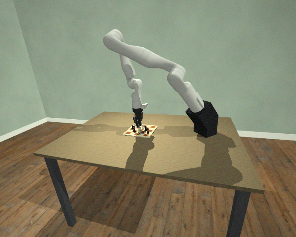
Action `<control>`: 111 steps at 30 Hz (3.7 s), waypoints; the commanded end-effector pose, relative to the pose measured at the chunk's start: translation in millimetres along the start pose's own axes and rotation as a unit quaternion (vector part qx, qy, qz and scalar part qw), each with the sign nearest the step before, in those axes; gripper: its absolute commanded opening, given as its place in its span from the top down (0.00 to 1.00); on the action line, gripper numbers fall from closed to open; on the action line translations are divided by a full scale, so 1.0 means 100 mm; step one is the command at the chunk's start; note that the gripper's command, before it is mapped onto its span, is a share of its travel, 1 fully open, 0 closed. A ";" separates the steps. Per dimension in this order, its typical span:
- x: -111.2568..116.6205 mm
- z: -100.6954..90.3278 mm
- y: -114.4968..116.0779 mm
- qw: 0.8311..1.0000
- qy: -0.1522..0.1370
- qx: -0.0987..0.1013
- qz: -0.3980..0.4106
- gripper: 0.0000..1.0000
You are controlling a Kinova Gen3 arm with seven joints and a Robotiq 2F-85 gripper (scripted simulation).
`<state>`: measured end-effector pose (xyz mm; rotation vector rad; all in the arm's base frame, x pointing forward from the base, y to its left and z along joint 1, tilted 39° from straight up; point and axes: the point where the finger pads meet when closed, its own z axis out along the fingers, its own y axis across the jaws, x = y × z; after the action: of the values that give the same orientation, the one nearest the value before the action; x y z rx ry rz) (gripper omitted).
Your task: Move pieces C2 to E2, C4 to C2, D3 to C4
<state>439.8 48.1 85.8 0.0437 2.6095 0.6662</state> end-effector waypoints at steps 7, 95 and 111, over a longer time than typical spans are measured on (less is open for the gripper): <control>-0.05 -0.23 -0.02 1.000 -0.007 0.003 0.000 0.59; -0.03 -1.32 -0.01 1.000 -0.007 0.003 0.000 0.00; -0.03 -1.32 -0.01 1.000 -0.007 0.003 0.000 0.00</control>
<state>386.1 -12.1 189.8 0.0490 2.5989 0.6561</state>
